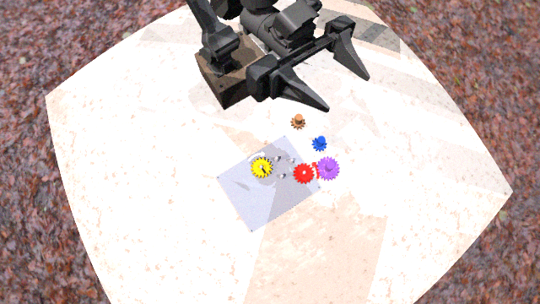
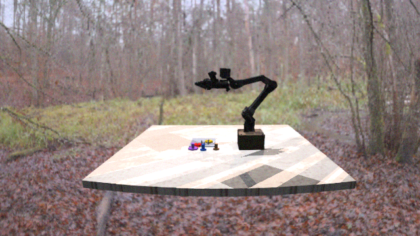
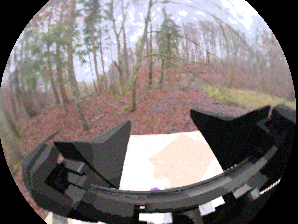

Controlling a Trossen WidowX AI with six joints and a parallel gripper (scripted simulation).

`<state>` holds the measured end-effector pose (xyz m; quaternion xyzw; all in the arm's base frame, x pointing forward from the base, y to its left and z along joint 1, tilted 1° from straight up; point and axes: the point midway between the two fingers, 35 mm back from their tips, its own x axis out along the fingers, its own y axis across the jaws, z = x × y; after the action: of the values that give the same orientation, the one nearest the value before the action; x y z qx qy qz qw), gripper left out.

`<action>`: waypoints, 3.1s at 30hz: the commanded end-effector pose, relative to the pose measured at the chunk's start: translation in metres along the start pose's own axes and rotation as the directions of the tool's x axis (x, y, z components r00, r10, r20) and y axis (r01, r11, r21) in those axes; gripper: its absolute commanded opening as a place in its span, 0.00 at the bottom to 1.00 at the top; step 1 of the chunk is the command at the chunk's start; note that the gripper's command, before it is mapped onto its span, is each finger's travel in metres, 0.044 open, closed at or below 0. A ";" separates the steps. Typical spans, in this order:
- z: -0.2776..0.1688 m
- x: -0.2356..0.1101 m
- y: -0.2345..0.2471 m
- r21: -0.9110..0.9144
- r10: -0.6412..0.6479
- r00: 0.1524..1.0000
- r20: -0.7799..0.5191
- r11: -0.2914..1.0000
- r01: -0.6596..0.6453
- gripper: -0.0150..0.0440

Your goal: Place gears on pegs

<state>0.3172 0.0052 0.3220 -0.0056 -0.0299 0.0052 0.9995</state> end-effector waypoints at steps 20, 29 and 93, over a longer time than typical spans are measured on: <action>-0.276 -0.058 0.069 0.147 0.096 0.238 -0.966 0.968 0.205 1.00; -0.305 -0.101 0.077 0.033 0.044 -0.033 -0.999 0.960 0.278 1.00; -0.331 -0.099 0.079 0.033 0.044 -0.033 -0.999 0.960 0.278 0.25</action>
<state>0.2337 0.0781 -0.0241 0.1036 0.6969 -0.0858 0.7045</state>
